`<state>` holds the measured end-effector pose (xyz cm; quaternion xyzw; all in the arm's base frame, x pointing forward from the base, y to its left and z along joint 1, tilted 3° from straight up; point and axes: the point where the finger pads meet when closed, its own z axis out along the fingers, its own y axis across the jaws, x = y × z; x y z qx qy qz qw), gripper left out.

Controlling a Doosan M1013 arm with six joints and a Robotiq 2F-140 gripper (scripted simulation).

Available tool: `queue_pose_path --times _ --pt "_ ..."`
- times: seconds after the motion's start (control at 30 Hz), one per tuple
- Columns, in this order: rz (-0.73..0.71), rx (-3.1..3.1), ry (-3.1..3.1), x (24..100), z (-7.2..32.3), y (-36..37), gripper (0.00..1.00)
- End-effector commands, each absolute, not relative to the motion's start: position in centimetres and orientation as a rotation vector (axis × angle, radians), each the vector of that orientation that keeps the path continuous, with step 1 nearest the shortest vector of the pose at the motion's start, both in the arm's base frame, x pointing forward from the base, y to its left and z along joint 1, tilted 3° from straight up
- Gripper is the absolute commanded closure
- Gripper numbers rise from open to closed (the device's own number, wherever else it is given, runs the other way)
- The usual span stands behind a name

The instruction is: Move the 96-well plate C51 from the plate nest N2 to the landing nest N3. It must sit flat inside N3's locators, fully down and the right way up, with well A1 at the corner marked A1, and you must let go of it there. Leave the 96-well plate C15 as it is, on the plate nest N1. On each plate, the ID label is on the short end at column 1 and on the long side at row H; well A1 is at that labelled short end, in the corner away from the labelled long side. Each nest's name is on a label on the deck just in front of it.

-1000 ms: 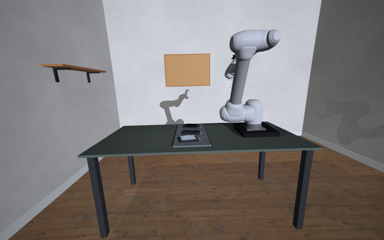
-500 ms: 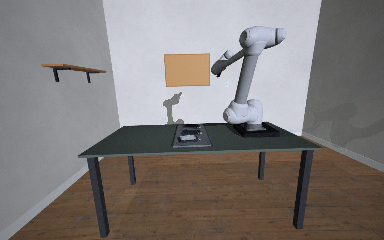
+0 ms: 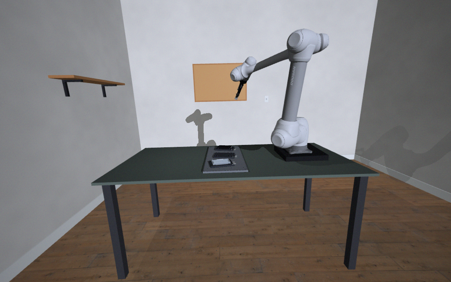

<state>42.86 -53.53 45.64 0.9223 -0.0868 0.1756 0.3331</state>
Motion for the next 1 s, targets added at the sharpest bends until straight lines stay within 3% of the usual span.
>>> queue_pose_path --times 0.0,0.23,0.27,0.43,0.73,0.8,0.83,0.97 --pt "0.465 2.535 -0.239 48.0 43.4 -49.0 0.00" --pt "0.448 2.650 -0.226 53.8 40.8 -42.1 0.00" --pt "0.431 2.706 -0.216 56.6 39.4 -38.1 0.00" --pt "0.353 2.861 -0.174 59.6 37.6 -31.2 0.00" --pt "0.149 3.062 -0.073 63.7 34.4 -15.1 0.00" --pt "0.149 3.062 -0.073 63.7 34.4 -15.1 0.00" --pt "0.102 3.091 -0.050 64.4 33.6 -10.2 0.00" --pt "0.003 3.140 -0.002 64.5 32.8 -4.2 0.00"
